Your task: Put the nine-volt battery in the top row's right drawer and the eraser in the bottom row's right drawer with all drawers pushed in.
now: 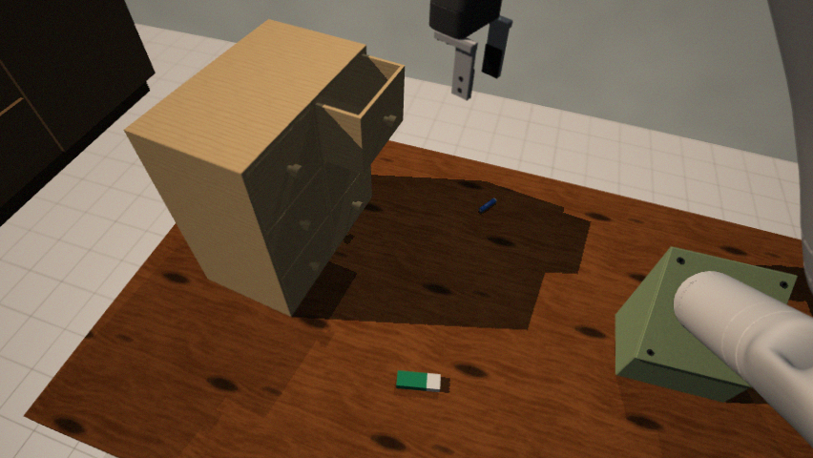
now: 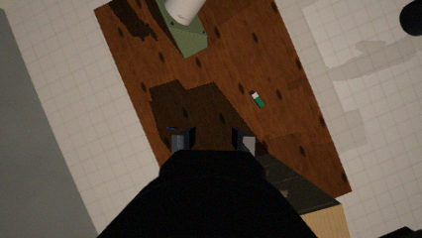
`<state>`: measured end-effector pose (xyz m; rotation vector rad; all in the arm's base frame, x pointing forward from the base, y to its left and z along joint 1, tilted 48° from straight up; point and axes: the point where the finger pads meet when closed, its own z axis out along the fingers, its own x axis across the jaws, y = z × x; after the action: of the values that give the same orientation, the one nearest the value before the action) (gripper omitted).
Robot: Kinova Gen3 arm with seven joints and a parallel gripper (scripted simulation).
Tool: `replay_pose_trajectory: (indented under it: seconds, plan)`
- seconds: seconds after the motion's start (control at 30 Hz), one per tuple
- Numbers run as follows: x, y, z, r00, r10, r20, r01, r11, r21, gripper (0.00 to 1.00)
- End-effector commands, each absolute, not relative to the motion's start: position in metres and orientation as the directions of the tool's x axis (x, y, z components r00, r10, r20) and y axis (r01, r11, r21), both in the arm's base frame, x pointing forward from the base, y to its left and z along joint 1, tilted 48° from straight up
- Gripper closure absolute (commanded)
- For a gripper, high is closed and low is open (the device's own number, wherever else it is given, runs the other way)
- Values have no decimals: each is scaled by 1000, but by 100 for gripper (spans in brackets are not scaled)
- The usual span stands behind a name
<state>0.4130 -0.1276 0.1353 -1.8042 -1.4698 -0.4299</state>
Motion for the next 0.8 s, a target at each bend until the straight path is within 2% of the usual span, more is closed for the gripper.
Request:
replay_pose_trajectory:
  seconds: [0.0,0.07,0.27,0.57,0.63,0.77]
  plan:
    - [409,-127,135,332,682,651,921,-86,-380,0]
    - [409,-127,135,332,682,651,921,-86,-380,0]
    - [401,-125,134,498,657,565,840,-203,-504,0]
    - [387,-123,132,753,556,352,615,-404,-677,0]
    - [387,-123,132,753,556,352,615,-404,-677,0]
    - [381,-123,131,848,480,226,473,-491,-732,0]
